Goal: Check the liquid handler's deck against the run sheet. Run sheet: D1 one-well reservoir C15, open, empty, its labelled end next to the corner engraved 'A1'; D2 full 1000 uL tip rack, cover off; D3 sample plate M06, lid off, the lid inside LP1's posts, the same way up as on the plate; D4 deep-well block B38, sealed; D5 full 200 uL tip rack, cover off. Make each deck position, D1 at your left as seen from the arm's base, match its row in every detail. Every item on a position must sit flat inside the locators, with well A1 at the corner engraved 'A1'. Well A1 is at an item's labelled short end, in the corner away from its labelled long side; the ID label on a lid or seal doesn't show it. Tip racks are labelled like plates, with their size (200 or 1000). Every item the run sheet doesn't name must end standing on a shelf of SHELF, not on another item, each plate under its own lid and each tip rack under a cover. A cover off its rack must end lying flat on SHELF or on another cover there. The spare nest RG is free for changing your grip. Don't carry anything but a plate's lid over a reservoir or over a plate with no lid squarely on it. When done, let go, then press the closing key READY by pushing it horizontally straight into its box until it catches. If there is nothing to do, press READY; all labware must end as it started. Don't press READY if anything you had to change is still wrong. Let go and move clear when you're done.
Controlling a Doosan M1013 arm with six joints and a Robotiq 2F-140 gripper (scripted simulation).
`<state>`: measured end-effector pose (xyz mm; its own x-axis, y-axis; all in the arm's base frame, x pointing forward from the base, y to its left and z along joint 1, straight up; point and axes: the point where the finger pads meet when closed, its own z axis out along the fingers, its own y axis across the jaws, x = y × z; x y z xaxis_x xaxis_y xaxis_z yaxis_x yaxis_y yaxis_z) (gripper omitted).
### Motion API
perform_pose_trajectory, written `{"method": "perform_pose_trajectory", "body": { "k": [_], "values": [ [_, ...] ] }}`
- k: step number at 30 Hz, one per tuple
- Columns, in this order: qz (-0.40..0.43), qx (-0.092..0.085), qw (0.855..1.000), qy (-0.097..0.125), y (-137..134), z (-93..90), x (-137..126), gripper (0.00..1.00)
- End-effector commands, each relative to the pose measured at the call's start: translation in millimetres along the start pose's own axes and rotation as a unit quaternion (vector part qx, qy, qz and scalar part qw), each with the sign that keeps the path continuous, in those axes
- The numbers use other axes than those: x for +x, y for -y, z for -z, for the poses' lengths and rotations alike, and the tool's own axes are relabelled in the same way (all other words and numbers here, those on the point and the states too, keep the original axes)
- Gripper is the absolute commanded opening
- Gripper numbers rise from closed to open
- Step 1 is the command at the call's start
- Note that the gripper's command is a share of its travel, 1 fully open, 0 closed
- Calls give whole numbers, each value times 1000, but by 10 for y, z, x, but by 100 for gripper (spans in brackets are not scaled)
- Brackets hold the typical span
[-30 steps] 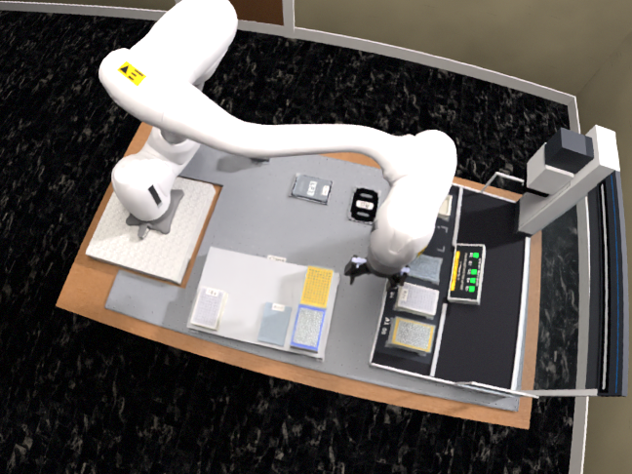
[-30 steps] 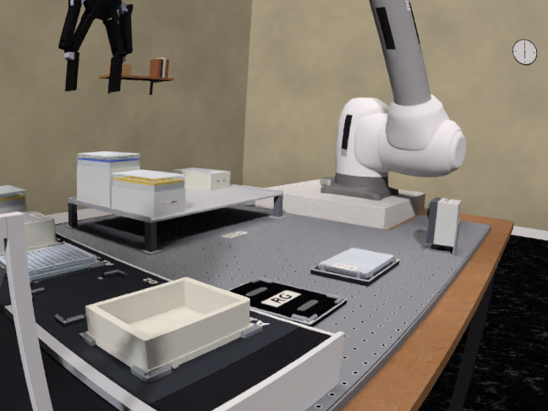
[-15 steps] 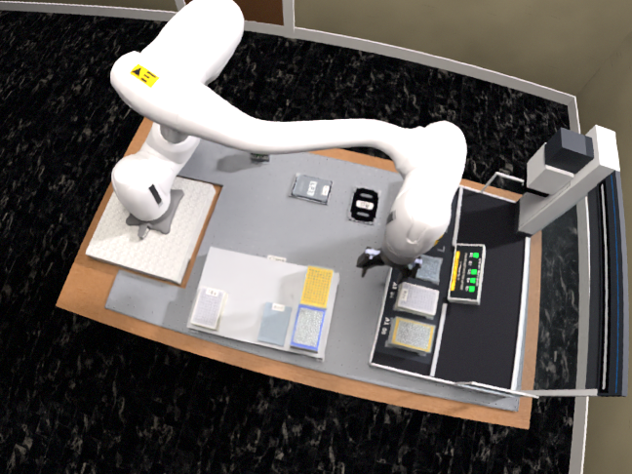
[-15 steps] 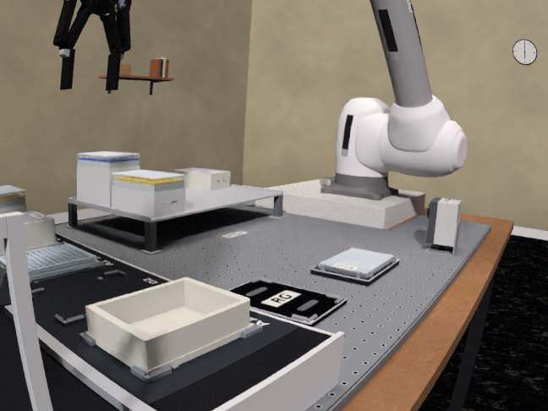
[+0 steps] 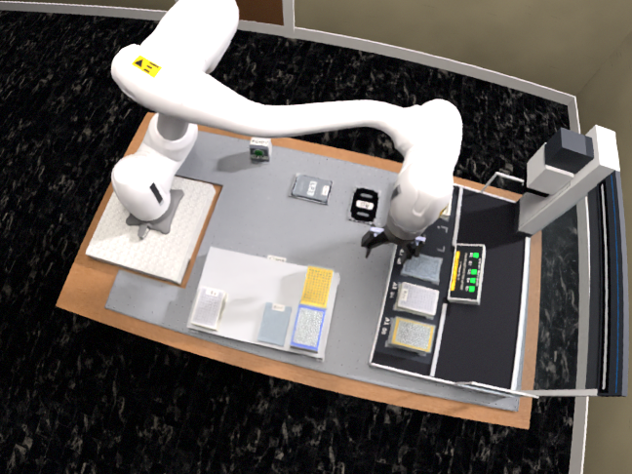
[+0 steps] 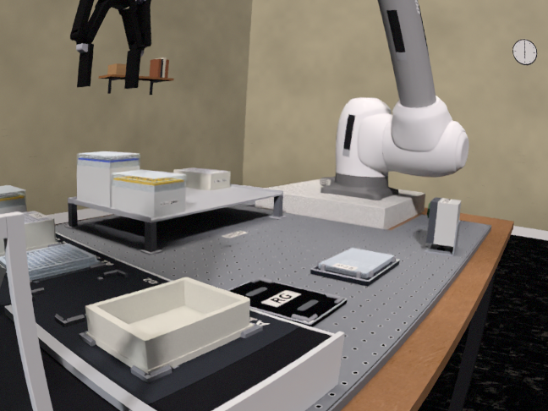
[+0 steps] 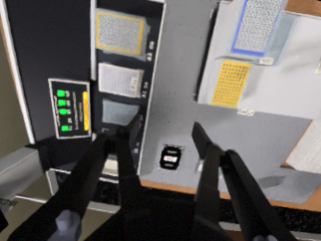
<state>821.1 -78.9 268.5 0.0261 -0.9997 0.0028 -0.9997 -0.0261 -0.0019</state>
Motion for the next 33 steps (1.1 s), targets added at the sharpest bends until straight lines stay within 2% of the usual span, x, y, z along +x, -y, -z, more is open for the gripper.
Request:
{"method": "perform_pose_trajectory", "body": {
  "k": [1,9,14,26,28,33],
  "values": [
    [0,1,1000,0,9,12,-165,67],
    [0,1,1000,0,25,12,-564,67],
    [0,1,1000,0,26,12,-582,67],
    [0,1,1000,0,-573,11,-606,67],
    [0,1,1000,0,-573,11,-606,67],
    [0,1,1000,0,-823,11,-616,67]
  ]
}}
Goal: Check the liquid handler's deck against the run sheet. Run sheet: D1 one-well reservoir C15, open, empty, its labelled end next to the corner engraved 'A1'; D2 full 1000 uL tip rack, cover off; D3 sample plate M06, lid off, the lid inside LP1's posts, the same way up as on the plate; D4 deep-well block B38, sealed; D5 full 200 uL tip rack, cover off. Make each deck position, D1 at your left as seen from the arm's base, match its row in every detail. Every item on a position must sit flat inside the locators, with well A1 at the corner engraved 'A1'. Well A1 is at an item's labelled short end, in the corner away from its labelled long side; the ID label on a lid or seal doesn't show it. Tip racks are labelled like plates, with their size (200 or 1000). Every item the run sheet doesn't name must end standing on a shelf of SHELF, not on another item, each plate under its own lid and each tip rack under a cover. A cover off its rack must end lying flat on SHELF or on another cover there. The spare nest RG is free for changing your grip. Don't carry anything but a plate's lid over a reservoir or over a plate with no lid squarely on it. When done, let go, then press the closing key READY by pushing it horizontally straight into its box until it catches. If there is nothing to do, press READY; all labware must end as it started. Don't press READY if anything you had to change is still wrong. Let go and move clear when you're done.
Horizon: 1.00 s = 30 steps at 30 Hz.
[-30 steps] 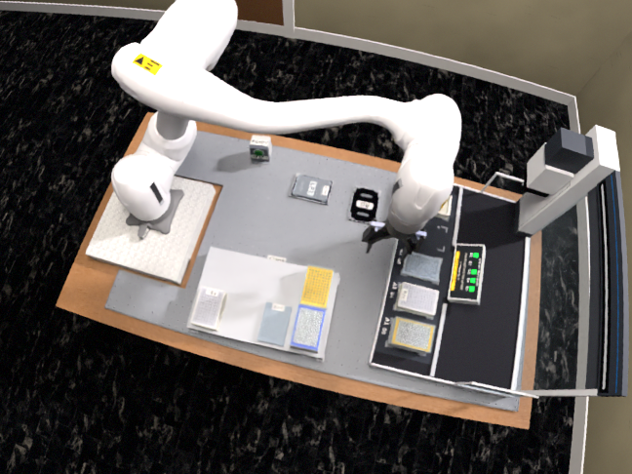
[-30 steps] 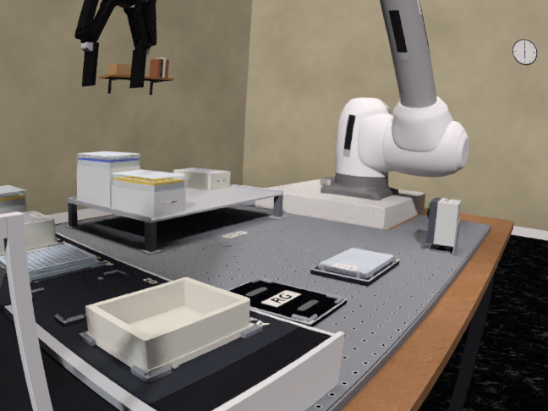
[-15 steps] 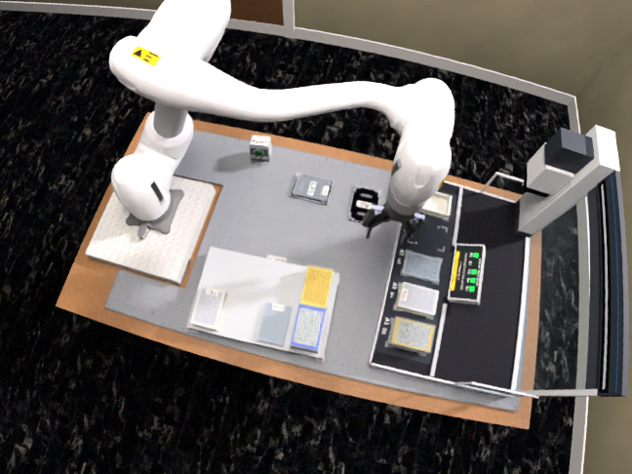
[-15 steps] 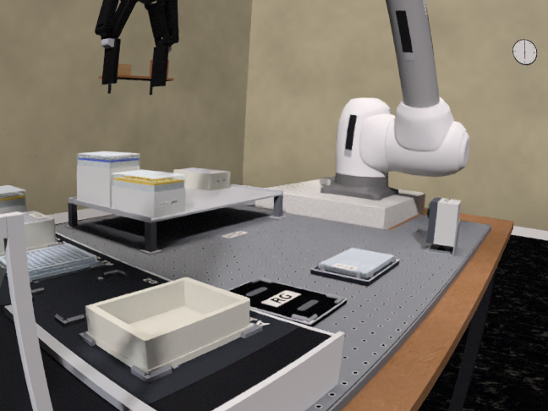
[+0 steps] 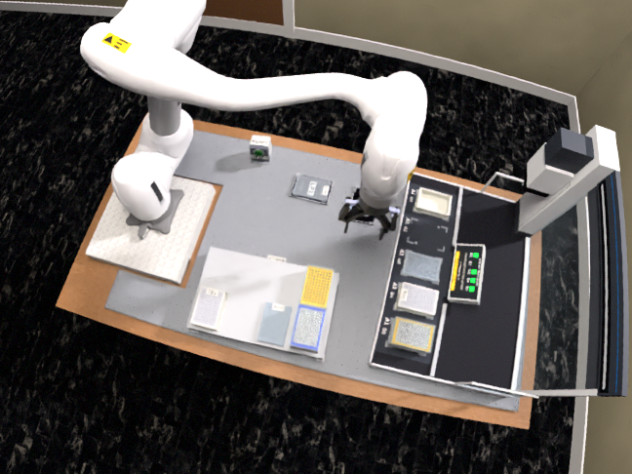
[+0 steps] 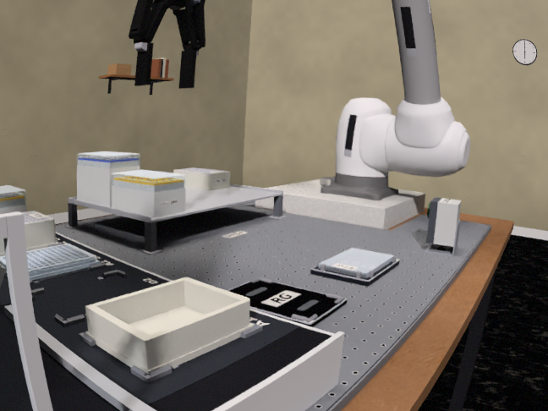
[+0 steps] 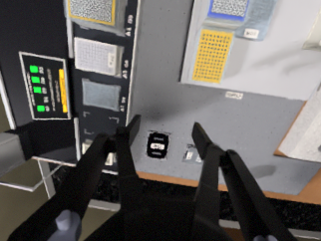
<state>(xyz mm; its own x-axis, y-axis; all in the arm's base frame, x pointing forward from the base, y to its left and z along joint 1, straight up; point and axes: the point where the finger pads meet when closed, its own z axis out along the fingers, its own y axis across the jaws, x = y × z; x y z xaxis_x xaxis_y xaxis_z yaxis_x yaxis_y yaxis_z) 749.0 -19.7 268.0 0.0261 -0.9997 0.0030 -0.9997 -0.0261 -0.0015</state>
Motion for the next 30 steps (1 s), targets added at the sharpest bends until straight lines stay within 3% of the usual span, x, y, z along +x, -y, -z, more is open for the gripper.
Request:
{"method": "perform_pose_trajectory", "body": {
  "k": [1,18,21,30],
  "values": [
    [0,1,1000,0,-168,12,-8,67],
    [0,1,1000,0,-897,10,-36,67],
    [0,1,1000,0,-896,10,-36,67],
    [0,1,1000,0,-911,10,313,67]
  ]
}}
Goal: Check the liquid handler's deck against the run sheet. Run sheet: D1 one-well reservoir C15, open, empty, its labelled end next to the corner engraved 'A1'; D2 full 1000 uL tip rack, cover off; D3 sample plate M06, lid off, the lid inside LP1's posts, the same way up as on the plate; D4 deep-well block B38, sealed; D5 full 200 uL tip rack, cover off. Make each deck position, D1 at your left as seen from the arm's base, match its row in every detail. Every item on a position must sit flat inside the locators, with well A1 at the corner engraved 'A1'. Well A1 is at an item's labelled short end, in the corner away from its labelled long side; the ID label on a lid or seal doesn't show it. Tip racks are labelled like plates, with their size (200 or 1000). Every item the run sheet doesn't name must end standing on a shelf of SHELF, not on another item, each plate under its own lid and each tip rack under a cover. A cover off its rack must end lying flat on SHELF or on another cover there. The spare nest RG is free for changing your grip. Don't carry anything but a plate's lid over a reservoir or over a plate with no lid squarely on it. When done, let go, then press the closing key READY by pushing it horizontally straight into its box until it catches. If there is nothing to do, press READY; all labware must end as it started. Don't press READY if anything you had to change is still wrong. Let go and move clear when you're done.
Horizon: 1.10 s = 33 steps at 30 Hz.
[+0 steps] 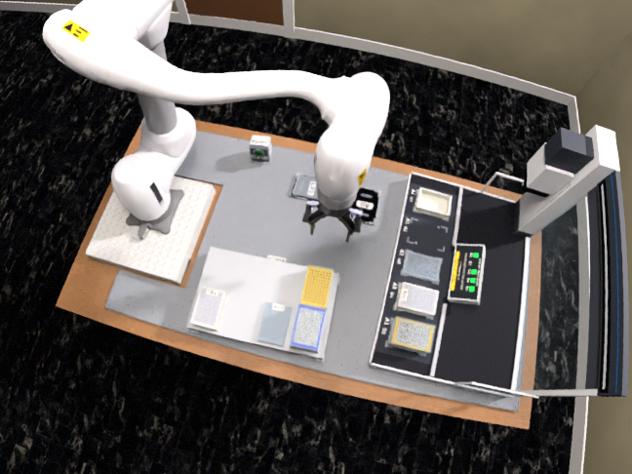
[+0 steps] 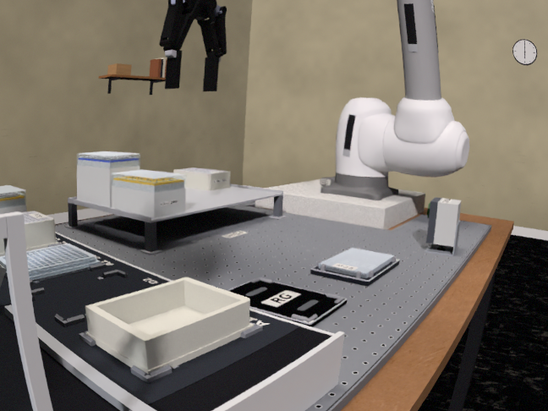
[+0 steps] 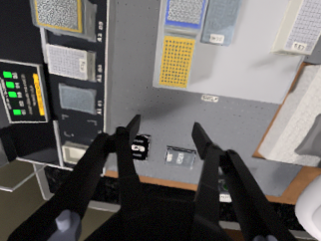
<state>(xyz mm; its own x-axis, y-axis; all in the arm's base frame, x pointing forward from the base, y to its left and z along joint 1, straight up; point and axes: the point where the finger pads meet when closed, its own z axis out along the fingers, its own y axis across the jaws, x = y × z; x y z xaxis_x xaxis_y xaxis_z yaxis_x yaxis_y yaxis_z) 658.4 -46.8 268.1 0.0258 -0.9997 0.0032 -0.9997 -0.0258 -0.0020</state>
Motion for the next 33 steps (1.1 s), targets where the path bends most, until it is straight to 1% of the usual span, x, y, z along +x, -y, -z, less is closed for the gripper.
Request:
{"method": "perform_pose_trajectory", "body": {
  "k": [1,14,16,31,33],
  "values": [
    [0,1,1000,0,1,9,116,67],
    [0,1,1000,0,-25,9,766,67],
    [0,1,1000,0,-25,9,766,67],
    [0,1,1000,0,-55,9,1516,67],
    [0,1,1000,0,-55,9,1516,67]
  ]
}}
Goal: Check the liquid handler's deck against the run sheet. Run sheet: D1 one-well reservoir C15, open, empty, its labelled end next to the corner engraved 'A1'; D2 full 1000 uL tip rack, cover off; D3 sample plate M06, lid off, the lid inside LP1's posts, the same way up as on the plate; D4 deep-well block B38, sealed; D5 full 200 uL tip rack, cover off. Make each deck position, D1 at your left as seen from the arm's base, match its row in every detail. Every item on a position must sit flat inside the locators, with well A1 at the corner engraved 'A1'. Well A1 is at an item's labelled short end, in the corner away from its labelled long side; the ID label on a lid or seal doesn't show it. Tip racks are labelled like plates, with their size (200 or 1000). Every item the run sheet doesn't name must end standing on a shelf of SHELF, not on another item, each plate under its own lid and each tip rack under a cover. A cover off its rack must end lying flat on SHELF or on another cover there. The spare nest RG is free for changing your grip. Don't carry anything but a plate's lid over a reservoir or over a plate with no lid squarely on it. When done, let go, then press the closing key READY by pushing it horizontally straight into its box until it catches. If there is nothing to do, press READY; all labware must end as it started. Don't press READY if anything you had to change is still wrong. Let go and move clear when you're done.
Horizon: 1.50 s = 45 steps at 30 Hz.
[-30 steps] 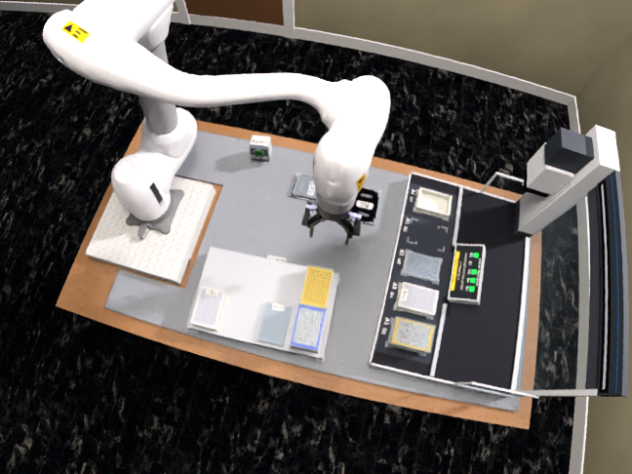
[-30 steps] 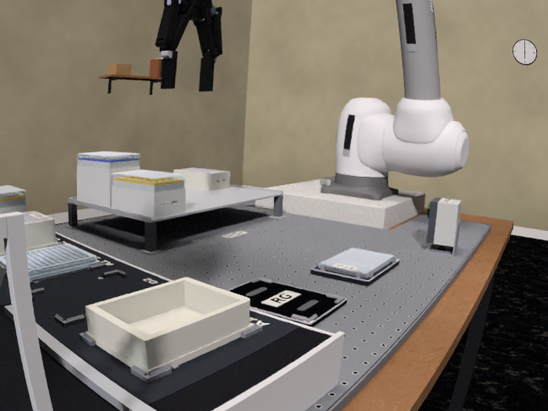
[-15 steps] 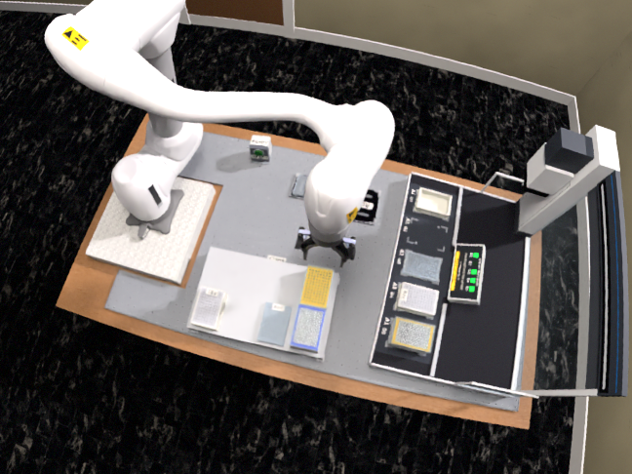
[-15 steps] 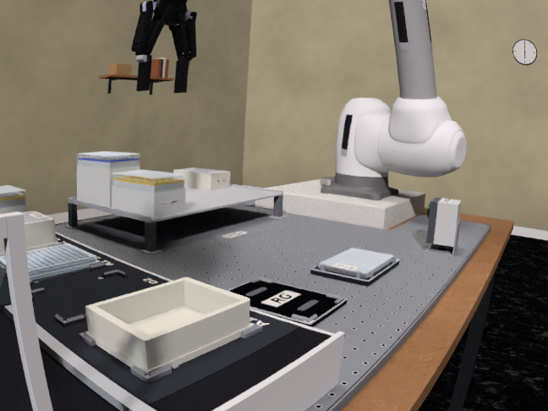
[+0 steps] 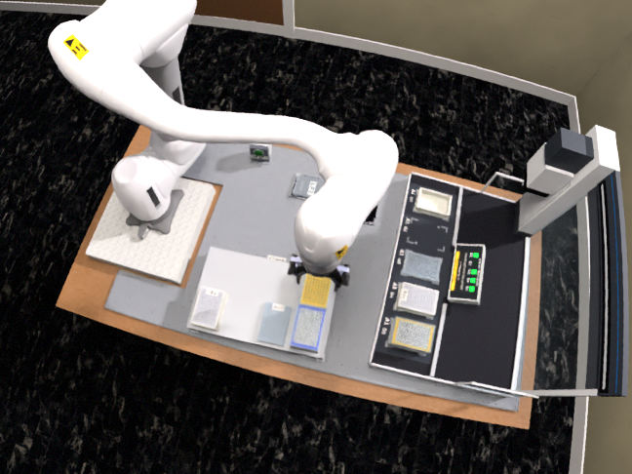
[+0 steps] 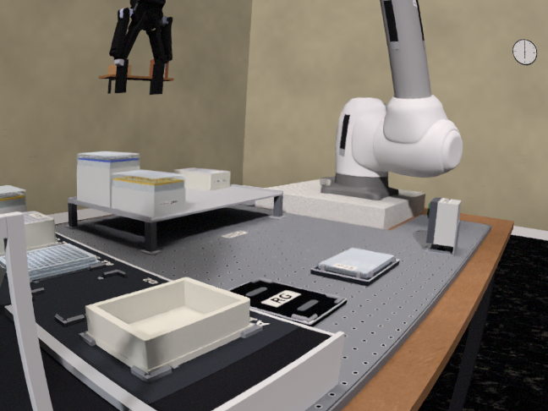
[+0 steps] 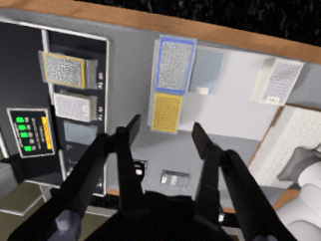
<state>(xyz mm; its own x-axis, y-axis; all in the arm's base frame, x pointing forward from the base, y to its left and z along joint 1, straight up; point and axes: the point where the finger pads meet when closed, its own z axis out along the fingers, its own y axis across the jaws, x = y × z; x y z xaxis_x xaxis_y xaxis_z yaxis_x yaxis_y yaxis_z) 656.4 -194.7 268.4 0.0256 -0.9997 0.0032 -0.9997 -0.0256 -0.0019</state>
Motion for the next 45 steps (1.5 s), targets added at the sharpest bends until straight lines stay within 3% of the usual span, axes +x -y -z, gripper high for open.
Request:
{"method": "perform_pose_trajectory", "body": {
  "k": [1,22,34,45],
  "values": [
    [0,1,1000,0,2,10,88,67],
    [0,1,1000,0,-35,10,1023,67],
    [0,1,1000,0,-35,10,1023,67],
    [0,1,1000,0,-35,-173,1023,67]
  ]
}}
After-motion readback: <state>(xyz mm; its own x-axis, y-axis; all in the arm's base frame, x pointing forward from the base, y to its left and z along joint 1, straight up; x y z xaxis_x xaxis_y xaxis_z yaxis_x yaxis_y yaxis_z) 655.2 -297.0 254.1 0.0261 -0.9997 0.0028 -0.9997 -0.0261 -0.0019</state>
